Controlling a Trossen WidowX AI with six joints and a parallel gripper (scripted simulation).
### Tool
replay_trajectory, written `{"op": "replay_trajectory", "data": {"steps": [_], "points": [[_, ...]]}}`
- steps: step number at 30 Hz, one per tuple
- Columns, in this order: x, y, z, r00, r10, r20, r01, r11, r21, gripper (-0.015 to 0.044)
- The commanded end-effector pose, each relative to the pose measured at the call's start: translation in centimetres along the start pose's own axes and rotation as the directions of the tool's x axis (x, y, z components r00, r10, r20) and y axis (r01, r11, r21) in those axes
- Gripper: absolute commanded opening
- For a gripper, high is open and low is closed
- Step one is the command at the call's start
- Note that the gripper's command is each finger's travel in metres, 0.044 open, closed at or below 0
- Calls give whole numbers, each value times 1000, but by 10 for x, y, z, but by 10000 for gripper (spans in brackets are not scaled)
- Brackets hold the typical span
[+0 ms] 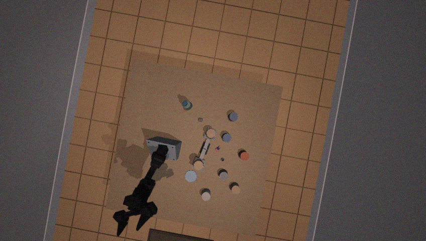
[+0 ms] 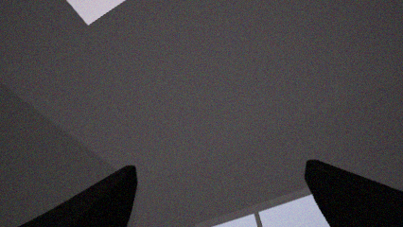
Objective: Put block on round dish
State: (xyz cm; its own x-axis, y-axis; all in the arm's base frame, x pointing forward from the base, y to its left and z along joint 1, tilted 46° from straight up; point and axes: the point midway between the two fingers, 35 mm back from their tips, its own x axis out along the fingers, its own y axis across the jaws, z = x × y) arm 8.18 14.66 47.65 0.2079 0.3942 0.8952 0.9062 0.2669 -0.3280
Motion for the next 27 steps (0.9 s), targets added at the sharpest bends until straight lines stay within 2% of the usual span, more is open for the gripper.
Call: {"op": "replay_trajectory", "data": {"steps": [1, 2, 14, 27], "points": [[0, 1, 0, 1000, 5, 1, -5, 1000, 2, 426], [0, 4, 1, 1000, 18, 4, -19, 1000, 8, 440], [-6, 70, 35, 951, 292, 100, -308, 918, 251, 440], [-33, 138, 76, 806, 556, 202, -576, 660, 483, 440]]}}
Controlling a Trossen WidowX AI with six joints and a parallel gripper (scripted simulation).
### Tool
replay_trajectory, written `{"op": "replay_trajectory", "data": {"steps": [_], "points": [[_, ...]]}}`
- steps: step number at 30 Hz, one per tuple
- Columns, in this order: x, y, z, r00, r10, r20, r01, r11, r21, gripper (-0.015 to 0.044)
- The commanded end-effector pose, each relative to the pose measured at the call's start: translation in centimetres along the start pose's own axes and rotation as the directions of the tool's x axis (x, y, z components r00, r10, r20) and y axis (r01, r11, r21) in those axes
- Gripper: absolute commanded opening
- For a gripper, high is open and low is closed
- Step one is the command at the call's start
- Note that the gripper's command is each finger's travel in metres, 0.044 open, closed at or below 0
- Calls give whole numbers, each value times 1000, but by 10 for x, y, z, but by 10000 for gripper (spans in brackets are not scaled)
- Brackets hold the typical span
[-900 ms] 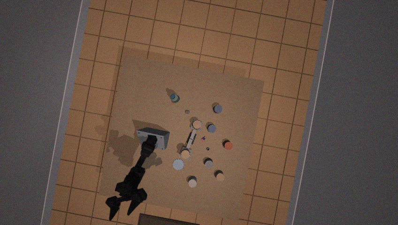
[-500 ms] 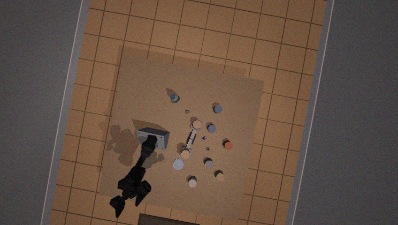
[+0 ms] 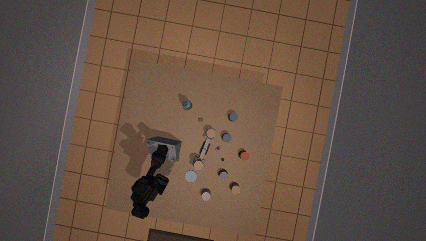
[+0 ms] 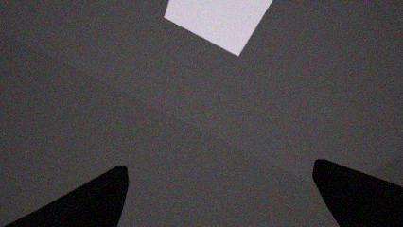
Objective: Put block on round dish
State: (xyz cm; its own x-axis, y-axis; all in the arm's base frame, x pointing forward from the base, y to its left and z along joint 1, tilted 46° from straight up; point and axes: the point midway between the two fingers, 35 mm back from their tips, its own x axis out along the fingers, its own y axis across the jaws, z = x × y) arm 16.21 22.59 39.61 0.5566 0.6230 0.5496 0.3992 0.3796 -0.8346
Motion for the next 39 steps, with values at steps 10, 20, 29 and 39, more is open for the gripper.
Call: {"op": "replay_trajectory", "data": {"steps": [10, 20, 29, 39], "points": [[1, 89, -1, 943, 327, -61, -295, 907, 300, 440], [-16, 153, -5, 826, 550, -125, -421, 748, 513, 440], [-43, 205, -11, 668, 717, -198, -433, 592, 680, 440], [-87, 254, -23, 446, 843, -301, -338, 469, 816, 440]]}}
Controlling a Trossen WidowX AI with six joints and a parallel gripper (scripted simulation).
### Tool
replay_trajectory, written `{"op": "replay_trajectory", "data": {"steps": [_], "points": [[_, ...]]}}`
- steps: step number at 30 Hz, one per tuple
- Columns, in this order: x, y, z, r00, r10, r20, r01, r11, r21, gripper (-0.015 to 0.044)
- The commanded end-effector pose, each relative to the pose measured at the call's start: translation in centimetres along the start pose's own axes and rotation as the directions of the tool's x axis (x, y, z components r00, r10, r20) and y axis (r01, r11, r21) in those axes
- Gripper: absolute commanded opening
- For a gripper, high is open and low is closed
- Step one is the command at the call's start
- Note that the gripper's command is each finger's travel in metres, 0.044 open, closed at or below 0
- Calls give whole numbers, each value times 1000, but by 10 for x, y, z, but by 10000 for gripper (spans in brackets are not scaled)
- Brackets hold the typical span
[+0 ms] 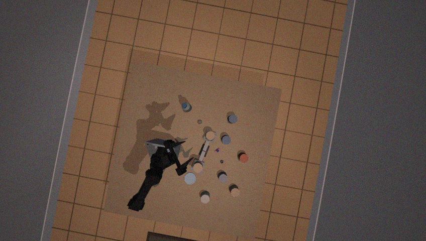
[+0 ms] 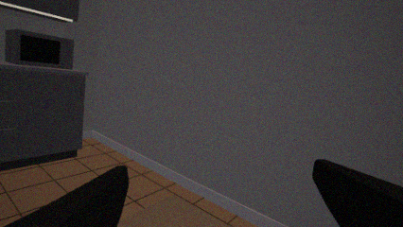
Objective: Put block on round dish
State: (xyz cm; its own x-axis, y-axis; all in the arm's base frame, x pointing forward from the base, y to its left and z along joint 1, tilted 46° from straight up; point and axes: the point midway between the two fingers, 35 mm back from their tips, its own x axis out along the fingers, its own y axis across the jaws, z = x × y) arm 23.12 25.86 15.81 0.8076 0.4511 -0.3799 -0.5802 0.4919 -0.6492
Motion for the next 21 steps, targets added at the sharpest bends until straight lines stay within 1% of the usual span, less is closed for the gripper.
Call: {"op": "replay_trajectory", "data": {"steps": [1, 5, 10, 15, 21], "points": [[7, 13, -24, 993, 21, -115, -13, 997, 73, 440], [10, 23, -47, 974, 33, -223, 0, 990, 143, 440], [9, 34, -77, 933, 34, -358, 49, 974, 219, 440], [5, 42, -107, 875, 19, -483, 128, 954, 270, 440], [-5, 47, -141, 783, -23, -622, 259, 921, 292, 440]]}}
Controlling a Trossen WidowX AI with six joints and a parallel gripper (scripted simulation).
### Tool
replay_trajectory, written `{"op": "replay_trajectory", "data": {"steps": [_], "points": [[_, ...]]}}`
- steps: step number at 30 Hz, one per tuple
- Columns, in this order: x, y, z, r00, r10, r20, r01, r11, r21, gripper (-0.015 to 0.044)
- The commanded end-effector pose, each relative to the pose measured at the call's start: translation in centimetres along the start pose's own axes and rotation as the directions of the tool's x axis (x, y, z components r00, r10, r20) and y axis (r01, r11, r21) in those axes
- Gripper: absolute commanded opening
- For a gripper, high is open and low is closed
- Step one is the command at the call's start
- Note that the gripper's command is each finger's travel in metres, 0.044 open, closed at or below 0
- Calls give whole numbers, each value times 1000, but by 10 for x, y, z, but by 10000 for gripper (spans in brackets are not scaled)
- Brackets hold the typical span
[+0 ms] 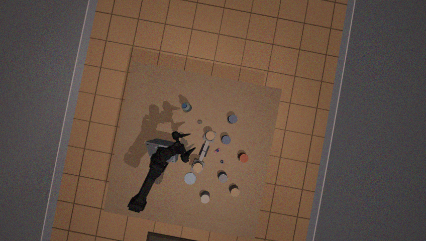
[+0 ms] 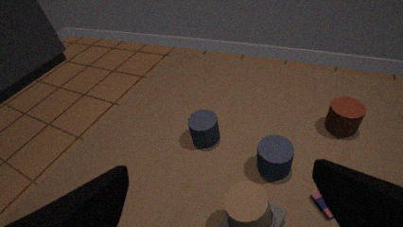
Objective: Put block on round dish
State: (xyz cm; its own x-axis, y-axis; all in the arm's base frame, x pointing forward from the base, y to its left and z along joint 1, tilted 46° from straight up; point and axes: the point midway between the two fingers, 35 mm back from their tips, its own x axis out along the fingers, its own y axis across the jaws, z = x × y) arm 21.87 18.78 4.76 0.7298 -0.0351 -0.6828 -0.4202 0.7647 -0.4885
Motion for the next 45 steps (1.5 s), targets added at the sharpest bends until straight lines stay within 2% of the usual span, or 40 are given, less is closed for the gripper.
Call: {"op": "replay_trajectory", "data": {"steps": [1, 13, 24, 30, 37, 45], "points": [[7, -5, -22, 993, -71, -91, 76, 996, 54, 440], [8, -34, -80, 901, -326, -285, 380, 911, 160, 440], [-5, -67, -108, 763, -564, -316, 633, 751, 189, 440], [-4, -67, -107, 758, -566, -325, 635, 754, 170, 440], [16, -61, -101, 724, -545, -422, 593, 805, -22, 440], [43, -56, -95, 680, -508, -528, 467, 856, -222, 440]]}}
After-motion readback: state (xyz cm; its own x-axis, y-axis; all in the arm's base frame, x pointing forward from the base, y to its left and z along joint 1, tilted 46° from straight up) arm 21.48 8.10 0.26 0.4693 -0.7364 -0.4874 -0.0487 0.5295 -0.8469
